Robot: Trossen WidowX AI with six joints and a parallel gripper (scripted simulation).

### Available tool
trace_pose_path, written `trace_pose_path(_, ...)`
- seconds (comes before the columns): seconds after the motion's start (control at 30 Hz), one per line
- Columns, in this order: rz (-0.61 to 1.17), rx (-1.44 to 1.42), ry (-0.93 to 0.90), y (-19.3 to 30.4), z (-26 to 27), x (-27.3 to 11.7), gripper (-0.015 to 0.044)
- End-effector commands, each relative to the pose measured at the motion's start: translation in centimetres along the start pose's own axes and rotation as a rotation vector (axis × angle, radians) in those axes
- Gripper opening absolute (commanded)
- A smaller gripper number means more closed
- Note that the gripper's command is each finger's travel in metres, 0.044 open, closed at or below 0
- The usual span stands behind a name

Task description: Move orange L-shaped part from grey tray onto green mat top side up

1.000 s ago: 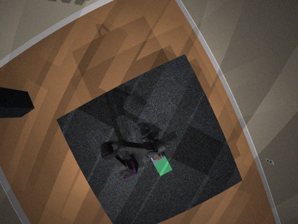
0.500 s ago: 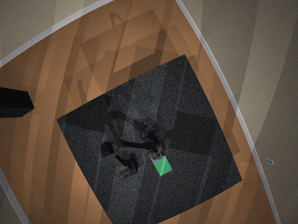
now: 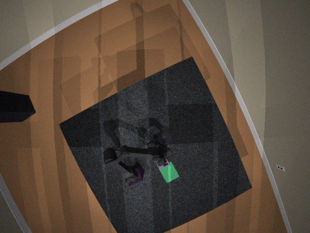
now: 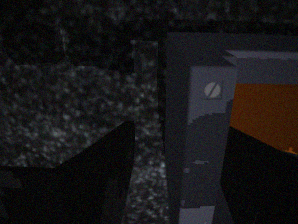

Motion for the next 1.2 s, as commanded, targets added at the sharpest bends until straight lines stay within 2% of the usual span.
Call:
trace_pose_path(0.0,-0.004,-0.004,0.005,0.0,0.3,-0.4,0.018)
trace_pose_path(0.13,-0.007,-0.003,0.013,-0.4,-0.1,-2.4,0.018)
trace_pose_path(0.27,-0.006,-0.002,0.017,-0.5,-0.8,-7.6,0.018)
trace_pose_path(0.37,-0.004,-0.003,0.01,-0.2,-0.9,-9.9,0.018)
trace_pose_path(1.17,-0.008,0.005,0.005,-0.3,-0.9,-9.7,0.018)
Point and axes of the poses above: the point midway between the two fingers, 35 mm back from their tips, its own x axis out along the fingers, its own z axis across the jaws, y = z × x, the point moved 1 cm from there along -x, back along the fingers, and after that the axes turned 8 degrees about x, right-handed, at the moved point
